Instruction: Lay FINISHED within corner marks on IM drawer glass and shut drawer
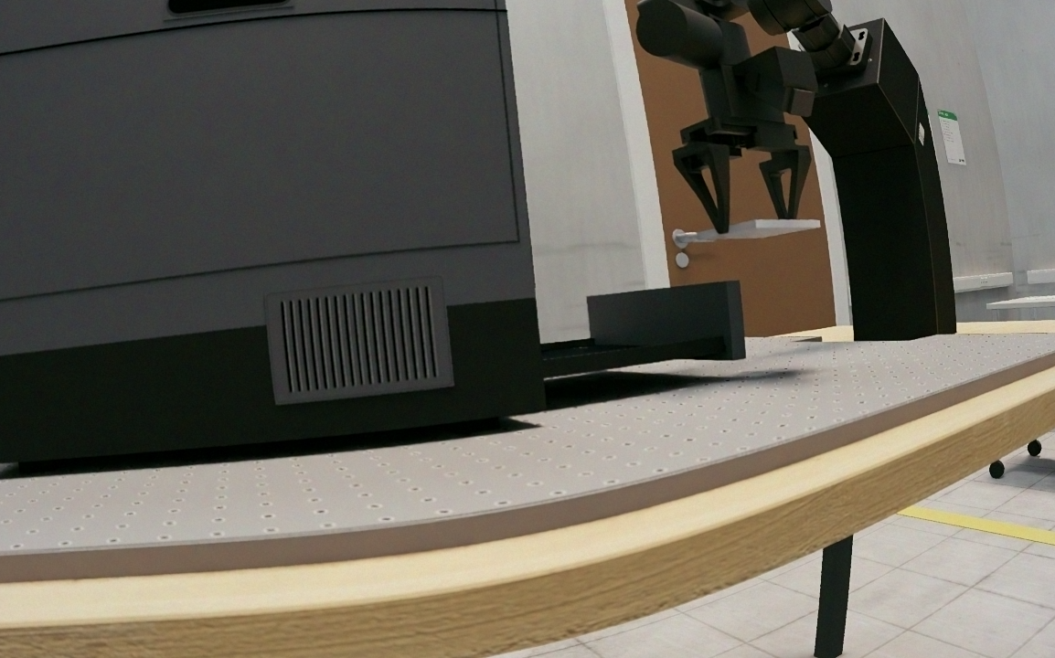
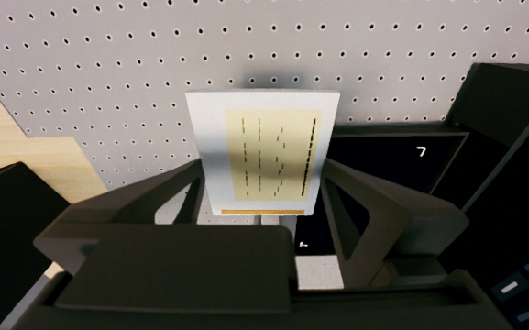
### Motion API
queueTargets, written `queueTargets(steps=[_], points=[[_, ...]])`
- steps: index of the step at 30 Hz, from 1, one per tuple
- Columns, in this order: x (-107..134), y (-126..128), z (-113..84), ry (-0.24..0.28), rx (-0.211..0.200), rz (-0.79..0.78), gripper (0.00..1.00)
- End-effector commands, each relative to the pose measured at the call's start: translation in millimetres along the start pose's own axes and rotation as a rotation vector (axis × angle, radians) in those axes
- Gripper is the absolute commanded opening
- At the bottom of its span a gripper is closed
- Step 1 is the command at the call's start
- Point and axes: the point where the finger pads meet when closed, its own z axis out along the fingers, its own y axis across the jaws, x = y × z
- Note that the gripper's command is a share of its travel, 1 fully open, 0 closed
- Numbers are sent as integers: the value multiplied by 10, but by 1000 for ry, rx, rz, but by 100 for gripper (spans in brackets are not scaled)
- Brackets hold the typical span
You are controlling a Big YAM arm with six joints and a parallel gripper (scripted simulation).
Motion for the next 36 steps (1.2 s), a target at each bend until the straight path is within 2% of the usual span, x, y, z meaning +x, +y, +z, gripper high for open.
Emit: queueTargets(steps=[1,7,9,17,21,23,26,27,29,33,34,35,36], points=[[180,-147,-59,3,37,-32,78],[463,-243,-65,4,38,-35,78],[463,-243,-65,4,38,-35,78],[868,-308,15,13,6,-35,78],[1056,-382,-21,13,9,-35,78],[1165,-374,9,14,-2,-32,78],[1213,-389,8,14,-2,-32,78],[1229,-514,-86,11,32,-39,78],[1360,-433,5,14,-2,-32,78],[1555,-492,1,14,-1,-31,78],[1554,-513,-16,14,5,-32,78],[1525,-607,-94,12,34,-40,78],[1526,-602,-93,12,34,-41,78]])
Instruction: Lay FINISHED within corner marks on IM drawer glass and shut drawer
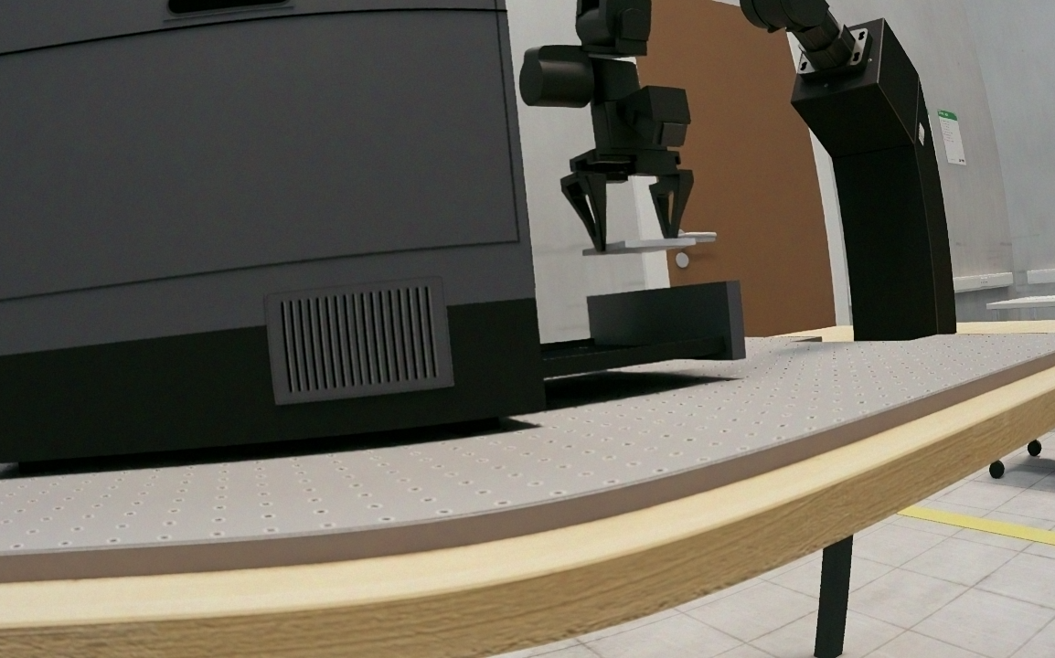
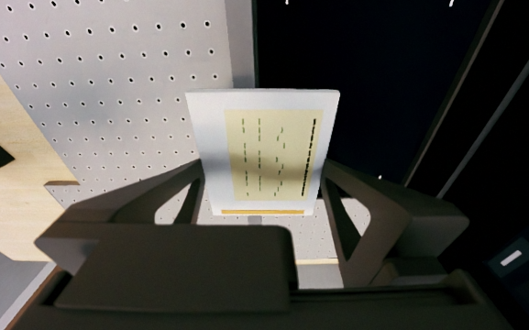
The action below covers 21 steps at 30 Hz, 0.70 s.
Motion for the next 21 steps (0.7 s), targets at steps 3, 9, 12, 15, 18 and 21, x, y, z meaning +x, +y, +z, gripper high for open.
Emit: queueTargets(steps=[3,9,12,15,18,21], points=[[-93,-79,-37,-20,14,-43,78],[-24,-54,-23,-7,12,-23,78],[-24,-54,-23,-7,12,-23,78],[-23,-52,-23,-7,11,-23,78],[-65,-49,49,-16,-11,-36,78],[-74,-161,6,-14,12,-35,78]])
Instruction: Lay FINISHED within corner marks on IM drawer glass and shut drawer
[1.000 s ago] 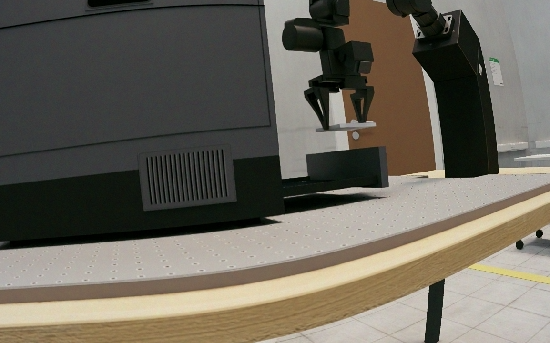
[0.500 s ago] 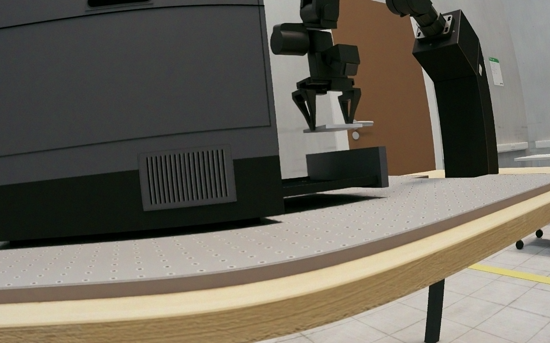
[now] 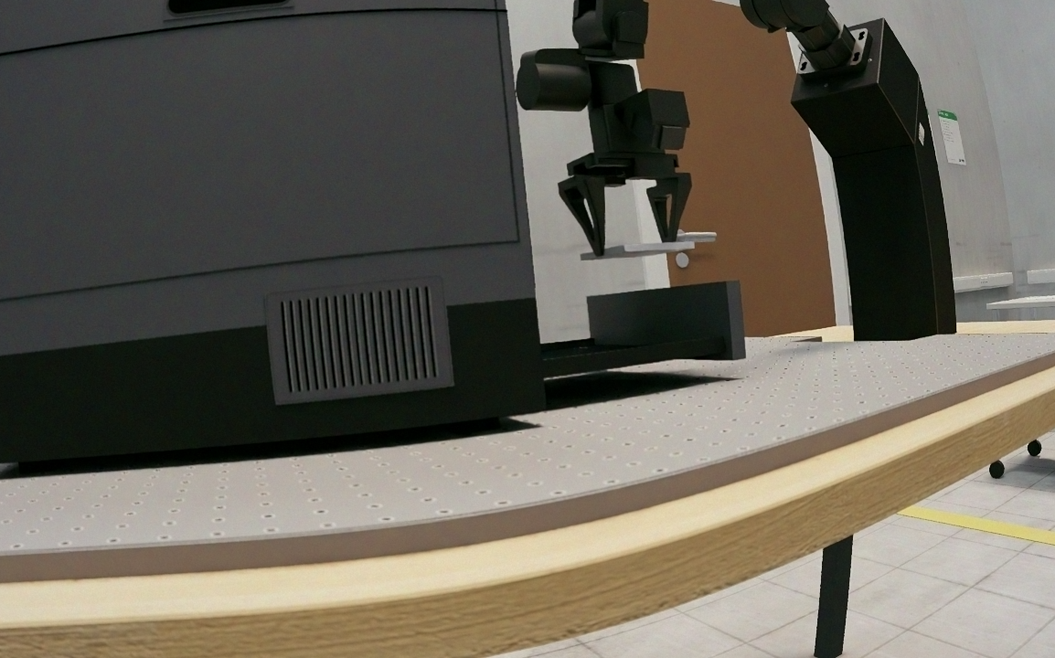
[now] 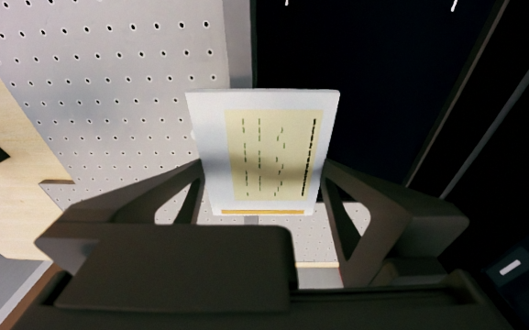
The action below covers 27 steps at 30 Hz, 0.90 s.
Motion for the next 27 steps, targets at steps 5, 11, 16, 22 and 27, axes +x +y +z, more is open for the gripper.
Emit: queueTargets(steps=[5,11,16,22,27], points=[[-57,-95,48,-9,-4,-12,78],[-68,-217,42,-9,11,-11,78],[-61,-295,56,-7,17,-7,78],[-46,-276,141,-6,-3,0,78],[-66,-389,126,-8,13,-4,78]])
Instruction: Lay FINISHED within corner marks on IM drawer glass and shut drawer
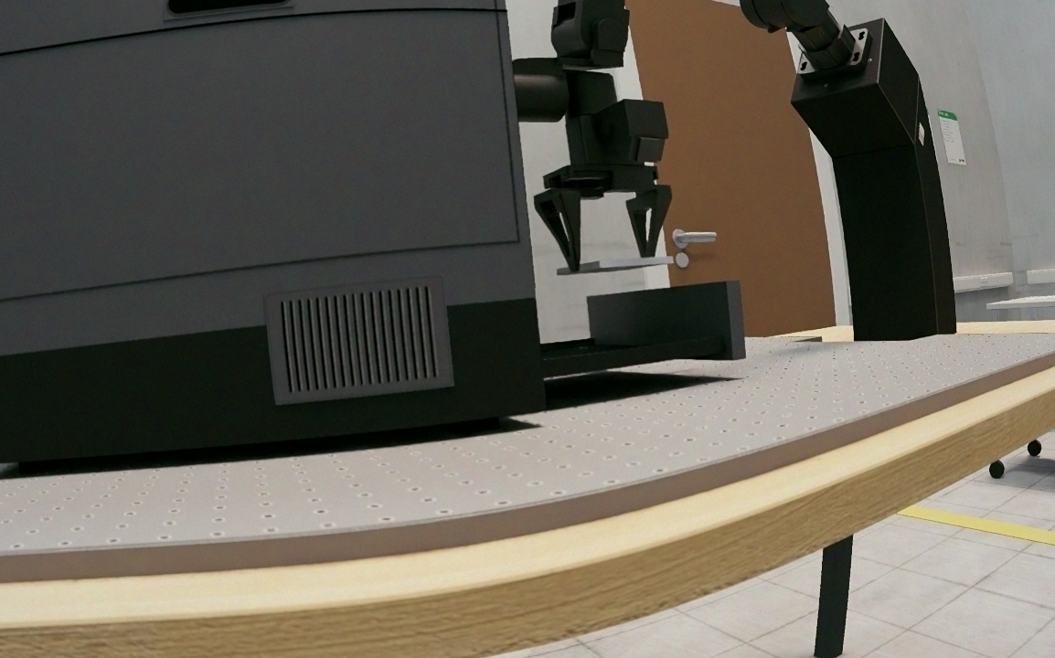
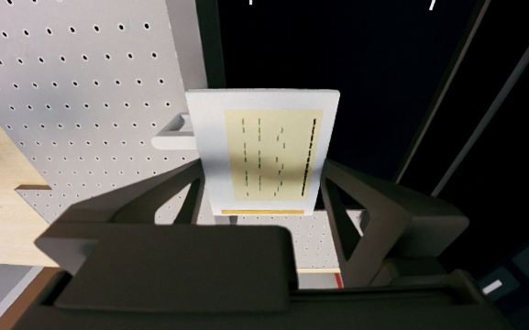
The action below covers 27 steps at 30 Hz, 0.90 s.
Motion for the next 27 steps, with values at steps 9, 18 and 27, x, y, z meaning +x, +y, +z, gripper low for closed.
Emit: queueTargets(steps=[9,18,27], points=[[-47,-148,93,-5,-6,4,78],[-76,-347,7,-7,33,-6,78],[-58,-264,163,-7,4,1,78]])
